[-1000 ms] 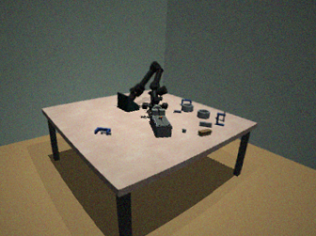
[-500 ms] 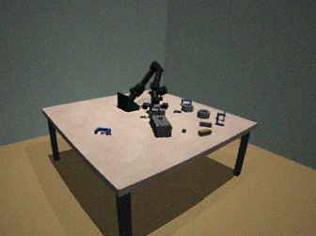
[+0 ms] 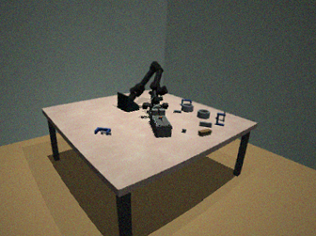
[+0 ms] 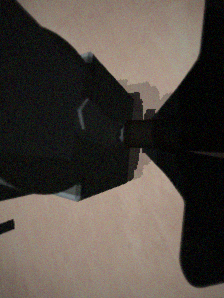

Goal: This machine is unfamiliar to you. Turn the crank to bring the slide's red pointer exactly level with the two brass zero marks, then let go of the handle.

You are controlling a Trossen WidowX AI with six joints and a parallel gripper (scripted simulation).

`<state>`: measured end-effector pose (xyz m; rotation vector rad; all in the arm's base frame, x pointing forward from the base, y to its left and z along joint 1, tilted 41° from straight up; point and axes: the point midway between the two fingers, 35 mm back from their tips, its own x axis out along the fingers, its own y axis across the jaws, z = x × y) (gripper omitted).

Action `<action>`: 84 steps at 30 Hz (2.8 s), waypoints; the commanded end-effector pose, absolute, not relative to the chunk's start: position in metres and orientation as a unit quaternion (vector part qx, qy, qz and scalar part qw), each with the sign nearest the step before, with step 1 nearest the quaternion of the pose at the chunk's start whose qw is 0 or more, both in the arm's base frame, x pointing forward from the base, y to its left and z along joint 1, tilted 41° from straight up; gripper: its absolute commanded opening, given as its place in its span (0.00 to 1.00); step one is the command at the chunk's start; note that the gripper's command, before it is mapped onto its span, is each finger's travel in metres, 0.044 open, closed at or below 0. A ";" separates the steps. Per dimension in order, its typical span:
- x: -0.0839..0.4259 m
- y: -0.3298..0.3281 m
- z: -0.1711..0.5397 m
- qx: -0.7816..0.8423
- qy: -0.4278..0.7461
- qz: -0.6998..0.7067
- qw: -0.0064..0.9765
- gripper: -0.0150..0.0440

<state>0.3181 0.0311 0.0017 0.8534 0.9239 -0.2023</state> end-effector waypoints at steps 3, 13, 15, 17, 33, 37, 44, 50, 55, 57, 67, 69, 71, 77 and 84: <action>0.318 0.031 0.002 0.399 0.431 -0.094 0.804 0.57; 0.318 0.031 0.002 0.399 0.431 -0.094 0.804 1.00; 0.319 0.029 0.004 0.398 0.431 -0.095 0.804 1.00; 0.320 0.023 0.011 0.398 0.431 -0.095 0.804 1.00; 0.325 -0.029 0.067 0.395 0.433 -0.098 0.804 1.00; 0.326 -0.049 0.088 0.395 0.433 -0.100 0.804 1.00; 0.320 -0.079 0.124 0.396 0.432 -0.101 0.804 1.00; 0.332 -0.086 0.122 0.392 0.439 -0.081 0.805 1.00; 0.349 -0.097 0.117 0.385 0.447 -0.052 0.806 1.00; 0.356 -0.102 0.114 0.383 0.449 -0.041 0.806 1.00; 0.387 -0.127 0.094 0.374 0.452 0.018 0.809 1.00; 0.393 -0.132 0.089 0.373 0.451 0.030 0.810 1.00; 0.398 -0.138 0.084 0.372 0.450 0.042 0.811 1.00; 0.406 -0.146 0.073 0.370 0.446 0.061 0.813 1.00; 0.408 -0.122 0.043 0.370 0.446 0.062 0.813 1.00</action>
